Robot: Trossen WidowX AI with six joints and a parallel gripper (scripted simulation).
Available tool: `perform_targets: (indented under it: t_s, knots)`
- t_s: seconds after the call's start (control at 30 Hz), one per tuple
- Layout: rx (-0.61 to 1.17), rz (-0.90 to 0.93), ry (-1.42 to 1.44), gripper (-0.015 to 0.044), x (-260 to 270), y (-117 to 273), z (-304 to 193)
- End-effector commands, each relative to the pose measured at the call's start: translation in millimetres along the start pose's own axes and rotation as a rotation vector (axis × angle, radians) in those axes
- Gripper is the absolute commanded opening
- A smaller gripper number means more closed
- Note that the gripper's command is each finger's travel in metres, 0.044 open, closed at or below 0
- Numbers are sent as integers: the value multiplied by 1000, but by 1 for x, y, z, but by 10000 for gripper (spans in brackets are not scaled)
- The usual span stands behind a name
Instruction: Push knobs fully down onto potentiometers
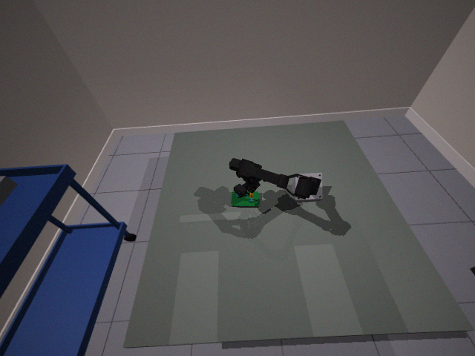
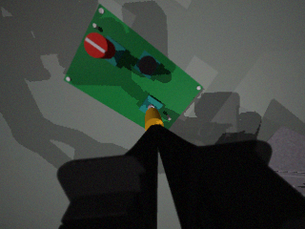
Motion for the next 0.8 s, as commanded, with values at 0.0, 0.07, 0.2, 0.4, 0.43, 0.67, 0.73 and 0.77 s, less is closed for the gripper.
perform_targets:
  t_s: [0.0, 0.07, 0.2, 0.4, 0.43, 0.67, 0.73, 0.77]
  knots:
    - [1, 4, -2, 0, 0, -1, 0]
    - [1, 4, -2, 0, 0, -1, 0]
    - [1, 4, -2, 0, 0, -2, 0]
    - [1, 4, -2, 0, 0, -4, 0]
    - [1, 4, -2, 0, 0, -4, 0]
    - [1, 4, -2, 0, 0, -6, 0]
    - [1, 4, -2, 0, 0, -6, 0]
    - [1, 4, -2, 0, 0, -6, 0]
Point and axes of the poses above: the point midway between the two fingers, 35 mm back from their tips, its own y axis back along the fingers, its own x axis across the jaws, z = x × y, the point moved 3 cm from there along y, back along the fingers, and after that the axes turned 5 degrees about -y, right-handed, at the moved point
